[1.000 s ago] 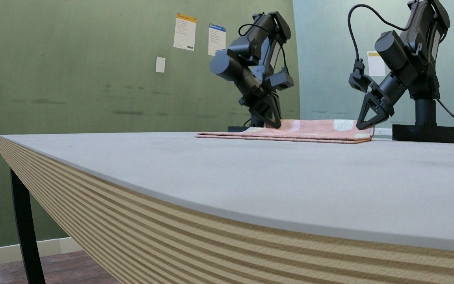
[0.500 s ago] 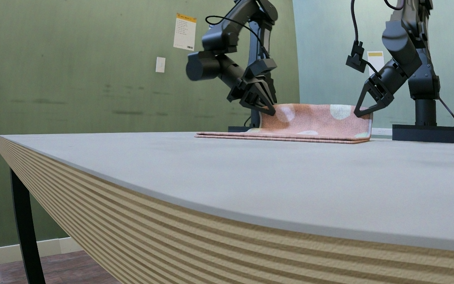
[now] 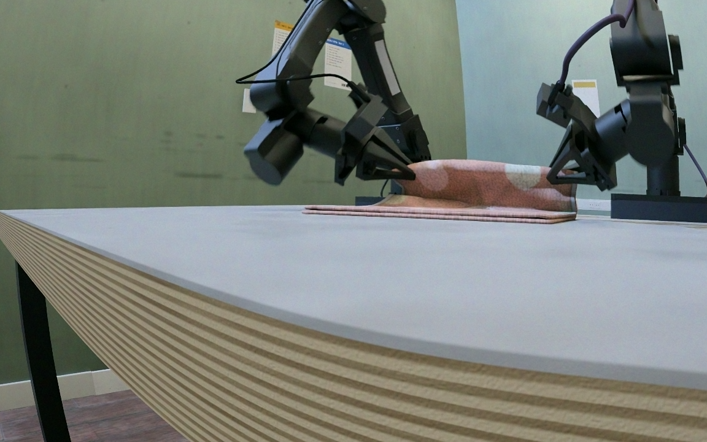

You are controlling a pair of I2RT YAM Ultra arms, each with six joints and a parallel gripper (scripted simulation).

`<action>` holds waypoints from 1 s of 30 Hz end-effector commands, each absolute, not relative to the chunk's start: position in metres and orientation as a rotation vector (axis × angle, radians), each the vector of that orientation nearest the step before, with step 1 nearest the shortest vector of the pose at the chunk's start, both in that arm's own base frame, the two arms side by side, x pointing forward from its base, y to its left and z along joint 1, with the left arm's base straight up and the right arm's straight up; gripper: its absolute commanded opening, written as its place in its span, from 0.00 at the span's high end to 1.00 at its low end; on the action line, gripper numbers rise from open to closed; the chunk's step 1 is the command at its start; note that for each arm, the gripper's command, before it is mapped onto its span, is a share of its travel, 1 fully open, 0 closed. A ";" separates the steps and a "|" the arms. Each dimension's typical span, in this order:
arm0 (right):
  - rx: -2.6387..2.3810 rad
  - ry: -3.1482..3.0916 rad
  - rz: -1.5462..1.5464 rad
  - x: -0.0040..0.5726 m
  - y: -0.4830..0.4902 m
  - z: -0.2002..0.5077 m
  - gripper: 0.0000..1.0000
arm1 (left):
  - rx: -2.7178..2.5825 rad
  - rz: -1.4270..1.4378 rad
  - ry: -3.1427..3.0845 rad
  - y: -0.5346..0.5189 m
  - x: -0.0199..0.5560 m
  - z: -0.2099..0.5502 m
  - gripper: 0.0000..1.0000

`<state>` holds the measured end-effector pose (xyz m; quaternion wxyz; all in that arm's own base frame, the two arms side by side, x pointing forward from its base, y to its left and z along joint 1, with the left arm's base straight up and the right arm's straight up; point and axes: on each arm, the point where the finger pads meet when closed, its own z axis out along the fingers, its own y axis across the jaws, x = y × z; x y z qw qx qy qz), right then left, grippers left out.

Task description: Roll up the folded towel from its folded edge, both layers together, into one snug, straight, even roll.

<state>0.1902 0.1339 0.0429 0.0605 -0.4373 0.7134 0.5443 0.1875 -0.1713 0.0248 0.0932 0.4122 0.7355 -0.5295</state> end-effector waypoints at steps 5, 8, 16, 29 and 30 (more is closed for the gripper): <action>-1.226 2.168 1.854 0.201 0.131 0.044 0.94 | 1.168 -1.837 2.177 -0.168 0.192 0.026 0.91; -1.226 2.168 1.854 0.207 0.131 0.037 0.94 | 1.168 -1.837 2.177 -0.168 0.198 0.018 0.91; -1.266 2.157 1.796 0.216 0.132 0.021 0.94 | 1.168 -1.837 2.177 -0.168 0.207 0.002 0.91; -1.266 2.157 1.796 0.221 0.132 0.007 0.94 | 1.168 -1.837 2.177 -0.168 0.212 -0.012 0.91; -1.266 2.157 1.796 0.221 0.132 0.007 0.94 | 1.168 -1.837 2.177 -0.168 0.212 -0.012 0.91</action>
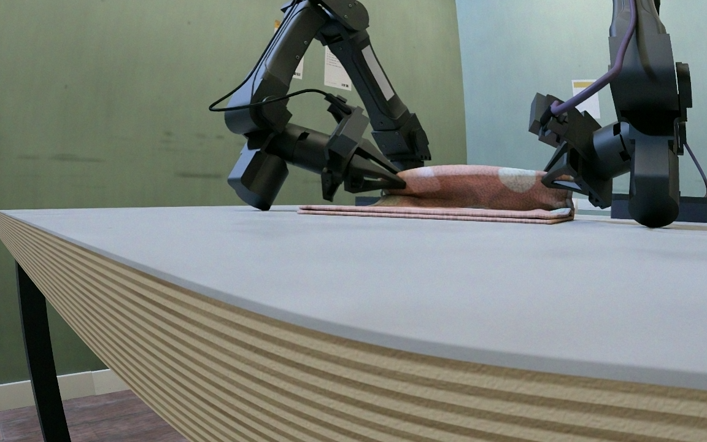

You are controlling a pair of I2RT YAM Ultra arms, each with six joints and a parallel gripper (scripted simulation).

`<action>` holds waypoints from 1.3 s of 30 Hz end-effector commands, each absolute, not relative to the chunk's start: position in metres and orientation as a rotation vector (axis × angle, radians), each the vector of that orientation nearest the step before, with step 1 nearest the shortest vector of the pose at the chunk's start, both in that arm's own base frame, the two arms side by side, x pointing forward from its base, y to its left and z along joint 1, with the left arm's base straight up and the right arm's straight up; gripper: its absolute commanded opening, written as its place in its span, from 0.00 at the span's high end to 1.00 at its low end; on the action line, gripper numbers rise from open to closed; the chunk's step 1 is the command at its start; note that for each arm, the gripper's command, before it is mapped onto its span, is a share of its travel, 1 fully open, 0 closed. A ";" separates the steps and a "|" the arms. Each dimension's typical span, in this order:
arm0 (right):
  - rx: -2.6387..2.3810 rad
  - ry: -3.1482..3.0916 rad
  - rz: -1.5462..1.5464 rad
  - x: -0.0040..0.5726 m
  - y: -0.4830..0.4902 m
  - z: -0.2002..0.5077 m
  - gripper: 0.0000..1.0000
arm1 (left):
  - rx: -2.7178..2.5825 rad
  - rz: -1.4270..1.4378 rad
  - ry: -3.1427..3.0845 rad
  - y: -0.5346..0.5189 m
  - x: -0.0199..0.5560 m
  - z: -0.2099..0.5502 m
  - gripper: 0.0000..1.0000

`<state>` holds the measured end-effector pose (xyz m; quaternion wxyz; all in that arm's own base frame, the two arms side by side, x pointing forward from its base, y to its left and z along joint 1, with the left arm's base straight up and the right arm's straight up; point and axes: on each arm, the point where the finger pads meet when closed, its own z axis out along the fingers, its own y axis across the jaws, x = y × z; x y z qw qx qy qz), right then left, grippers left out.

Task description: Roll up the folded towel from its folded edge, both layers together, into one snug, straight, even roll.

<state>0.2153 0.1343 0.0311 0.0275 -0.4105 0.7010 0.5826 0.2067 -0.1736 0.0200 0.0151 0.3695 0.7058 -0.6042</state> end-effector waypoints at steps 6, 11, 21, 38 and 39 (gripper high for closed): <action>-1.266 2.157 1.796 0.221 0.132 0.007 0.94 | 1.168 -1.837 2.177 -0.168 0.212 -0.012 0.91; -1.266 2.157 1.796 0.221 0.132 0.007 0.94 | 1.168 -1.837 2.177 -0.168 0.212 -0.012 0.91; -1.266 2.157 1.796 0.221 0.132 0.009 0.81 | 1.168 -1.837 2.177 -0.168 0.212 -0.009 0.78; -1.266 2.157 1.796 0.224 0.125 0.016 0.62 | 1.168 -1.837 2.177 -0.160 0.216 -0.003 0.59; -1.266 2.157 1.796 0.226 0.122 0.016 0.62 | 1.168 -1.837 2.177 -0.158 0.217 -0.002 0.59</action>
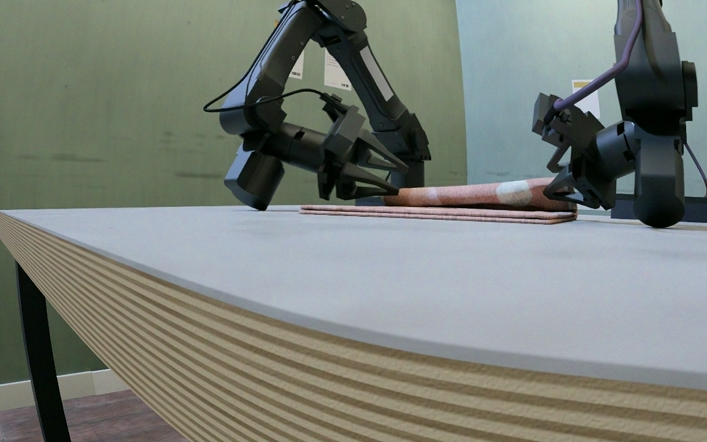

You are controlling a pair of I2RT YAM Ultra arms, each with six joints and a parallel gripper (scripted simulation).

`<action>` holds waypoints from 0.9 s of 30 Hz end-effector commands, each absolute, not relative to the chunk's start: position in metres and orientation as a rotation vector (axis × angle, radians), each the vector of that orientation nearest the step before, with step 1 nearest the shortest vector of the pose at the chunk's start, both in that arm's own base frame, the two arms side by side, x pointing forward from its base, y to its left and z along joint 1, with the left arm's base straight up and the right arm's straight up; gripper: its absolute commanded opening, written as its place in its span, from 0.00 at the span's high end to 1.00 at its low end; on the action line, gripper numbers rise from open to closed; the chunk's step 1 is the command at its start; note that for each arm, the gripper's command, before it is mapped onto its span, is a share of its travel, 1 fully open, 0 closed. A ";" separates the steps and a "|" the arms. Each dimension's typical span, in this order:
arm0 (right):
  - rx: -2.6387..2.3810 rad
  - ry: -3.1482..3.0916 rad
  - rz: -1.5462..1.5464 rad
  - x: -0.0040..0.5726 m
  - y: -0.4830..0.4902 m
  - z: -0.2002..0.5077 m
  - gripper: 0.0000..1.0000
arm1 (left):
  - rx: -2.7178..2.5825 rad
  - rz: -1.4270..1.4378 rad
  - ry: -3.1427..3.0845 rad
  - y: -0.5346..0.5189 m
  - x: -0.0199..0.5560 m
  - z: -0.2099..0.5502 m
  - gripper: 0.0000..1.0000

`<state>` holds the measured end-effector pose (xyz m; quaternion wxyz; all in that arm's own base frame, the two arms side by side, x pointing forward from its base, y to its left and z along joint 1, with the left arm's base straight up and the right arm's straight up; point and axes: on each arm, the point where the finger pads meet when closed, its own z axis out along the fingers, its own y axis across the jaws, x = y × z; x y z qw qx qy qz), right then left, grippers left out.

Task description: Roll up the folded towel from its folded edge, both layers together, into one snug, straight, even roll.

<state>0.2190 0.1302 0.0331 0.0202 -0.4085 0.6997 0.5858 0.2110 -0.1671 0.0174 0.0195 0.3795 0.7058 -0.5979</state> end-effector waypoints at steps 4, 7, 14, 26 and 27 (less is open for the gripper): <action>-1.266 2.157 1.796 0.231 0.112 0.020 0.62 | 1.168 -1.837 2.177 -0.147 0.222 0.001 0.59; -1.266 2.157 1.796 0.235 0.104 0.023 0.62 | 1.168 -1.837 2.177 -0.139 0.226 0.004 0.59; -1.266 2.157 1.796 0.240 0.094 0.027 0.62 | 1.168 -1.837 2.177 -0.129 0.230 0.007 0.59; -1.546 2.056 1.375 0.229 0.094 0.046 0.62 | 1.471 -1.396 2.089 -0.129 0.219 0.026 0.59; -1.585 2.034 1.306 0.227 0.094 0.049 0.62 | 1.514 -1.323 2.068 -0.129 0.217 0.029 0.59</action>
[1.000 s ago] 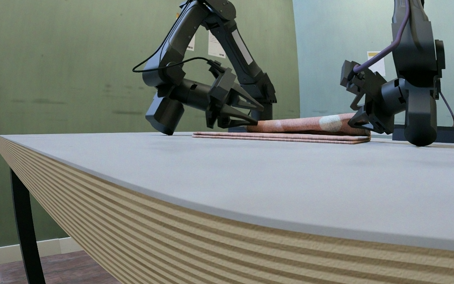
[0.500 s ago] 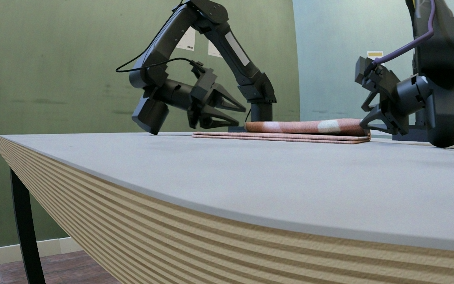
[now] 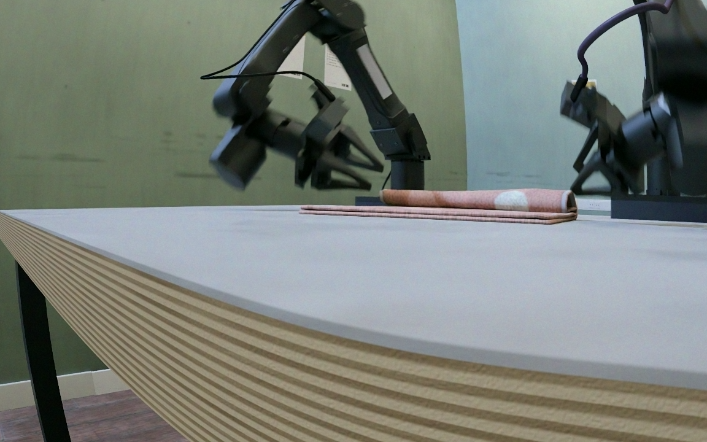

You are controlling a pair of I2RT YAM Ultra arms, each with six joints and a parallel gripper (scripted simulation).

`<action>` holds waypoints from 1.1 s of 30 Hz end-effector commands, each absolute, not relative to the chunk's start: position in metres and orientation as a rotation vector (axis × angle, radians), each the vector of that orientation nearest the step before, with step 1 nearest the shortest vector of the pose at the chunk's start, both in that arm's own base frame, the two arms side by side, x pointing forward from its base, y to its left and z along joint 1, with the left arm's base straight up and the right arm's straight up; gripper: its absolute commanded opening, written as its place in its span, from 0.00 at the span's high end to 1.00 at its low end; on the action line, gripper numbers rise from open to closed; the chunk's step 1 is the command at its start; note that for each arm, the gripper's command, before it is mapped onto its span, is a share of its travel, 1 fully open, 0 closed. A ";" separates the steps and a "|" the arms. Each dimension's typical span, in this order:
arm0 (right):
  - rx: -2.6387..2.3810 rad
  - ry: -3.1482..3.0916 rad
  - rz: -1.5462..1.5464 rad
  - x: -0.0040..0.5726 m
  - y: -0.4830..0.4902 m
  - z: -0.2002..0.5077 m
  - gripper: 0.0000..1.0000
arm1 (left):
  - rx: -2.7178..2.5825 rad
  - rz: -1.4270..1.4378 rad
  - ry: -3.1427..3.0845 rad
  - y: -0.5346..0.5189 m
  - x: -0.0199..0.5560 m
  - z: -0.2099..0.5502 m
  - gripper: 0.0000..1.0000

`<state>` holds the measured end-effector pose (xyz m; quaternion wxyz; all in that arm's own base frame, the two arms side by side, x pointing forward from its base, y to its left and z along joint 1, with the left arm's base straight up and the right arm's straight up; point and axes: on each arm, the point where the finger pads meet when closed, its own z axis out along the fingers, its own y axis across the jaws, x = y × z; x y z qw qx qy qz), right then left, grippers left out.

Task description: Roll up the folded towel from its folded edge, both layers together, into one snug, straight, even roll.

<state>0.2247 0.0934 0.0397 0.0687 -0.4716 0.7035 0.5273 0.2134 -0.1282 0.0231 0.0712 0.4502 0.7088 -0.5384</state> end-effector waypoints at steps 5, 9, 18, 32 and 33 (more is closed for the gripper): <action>-1.723 1.936 1.030 0.220 0.093 0.061 0.62 | 1.665 -1.032 1.973 -0.129 0.210 0.042 0.59; -1.798 1.862 0.850 0.215 0.093 0.069 0.62 | 1.747 -0.843 1.899 -0.129 0.205 0.050 0.59; -1.860 1.783 0.677 0.210 0.093 0.077 0.62 | 1.814 -0.660 1.819 -0.129 0.200 0.057 0.59; -1.860 1.783 0.677 0.210 0.093 0.077 0.62 | 1.814 -0.660 1.819 -0.129 0.200 0.057 0.59; -1.860 1.783 0.677 0.210 0.093 0.077 0.62 | 1.814 -0.660 1.819 -0.129 0.200 0.057 0.59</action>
